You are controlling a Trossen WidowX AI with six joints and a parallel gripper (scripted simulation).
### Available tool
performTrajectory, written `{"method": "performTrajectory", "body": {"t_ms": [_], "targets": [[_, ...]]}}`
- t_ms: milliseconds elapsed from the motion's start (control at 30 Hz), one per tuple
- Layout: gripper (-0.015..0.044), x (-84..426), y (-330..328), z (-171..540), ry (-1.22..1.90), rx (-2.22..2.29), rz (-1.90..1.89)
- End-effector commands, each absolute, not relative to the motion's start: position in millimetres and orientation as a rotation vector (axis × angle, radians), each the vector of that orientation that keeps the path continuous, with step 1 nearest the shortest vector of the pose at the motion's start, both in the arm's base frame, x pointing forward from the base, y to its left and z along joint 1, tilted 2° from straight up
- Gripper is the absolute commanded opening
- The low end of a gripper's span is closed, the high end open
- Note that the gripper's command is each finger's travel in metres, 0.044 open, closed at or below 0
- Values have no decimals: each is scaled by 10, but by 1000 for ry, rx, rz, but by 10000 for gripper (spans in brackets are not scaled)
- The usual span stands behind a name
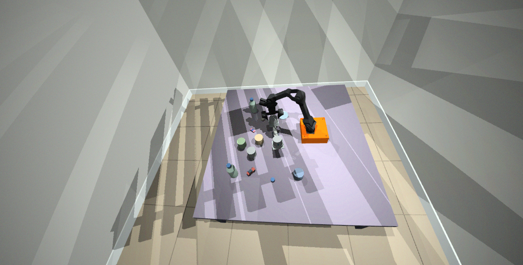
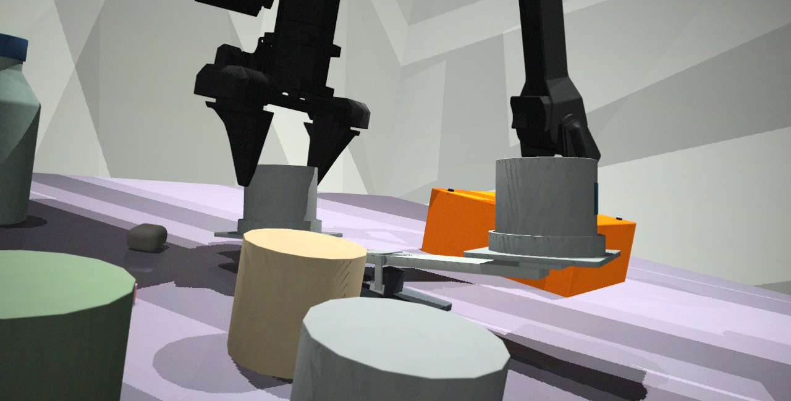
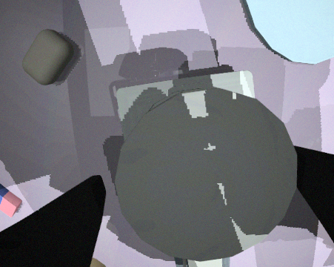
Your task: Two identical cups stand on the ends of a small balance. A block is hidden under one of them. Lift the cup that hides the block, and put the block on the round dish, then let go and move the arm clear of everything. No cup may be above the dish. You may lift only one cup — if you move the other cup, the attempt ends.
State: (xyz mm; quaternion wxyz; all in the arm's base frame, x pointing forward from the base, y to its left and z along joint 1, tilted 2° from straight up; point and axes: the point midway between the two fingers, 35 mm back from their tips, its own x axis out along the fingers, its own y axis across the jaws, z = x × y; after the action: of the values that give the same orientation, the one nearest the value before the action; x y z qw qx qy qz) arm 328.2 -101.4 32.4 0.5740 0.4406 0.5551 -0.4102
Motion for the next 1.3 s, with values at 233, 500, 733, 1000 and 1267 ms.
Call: {"method": "performTrajectory", "body": {"t_ms": [233,500,733,1000,1267], "targets": [[440,3259,-1007,129,1304,1031,-969],[361,3256,-1004,75,1304,1031,-969],[315,3256,-1004,75,1304,1031,-969],[124,3264,-1008,116,1304,1031,-969],[0,3280,-1016,213,1304,1031,-969]]}}
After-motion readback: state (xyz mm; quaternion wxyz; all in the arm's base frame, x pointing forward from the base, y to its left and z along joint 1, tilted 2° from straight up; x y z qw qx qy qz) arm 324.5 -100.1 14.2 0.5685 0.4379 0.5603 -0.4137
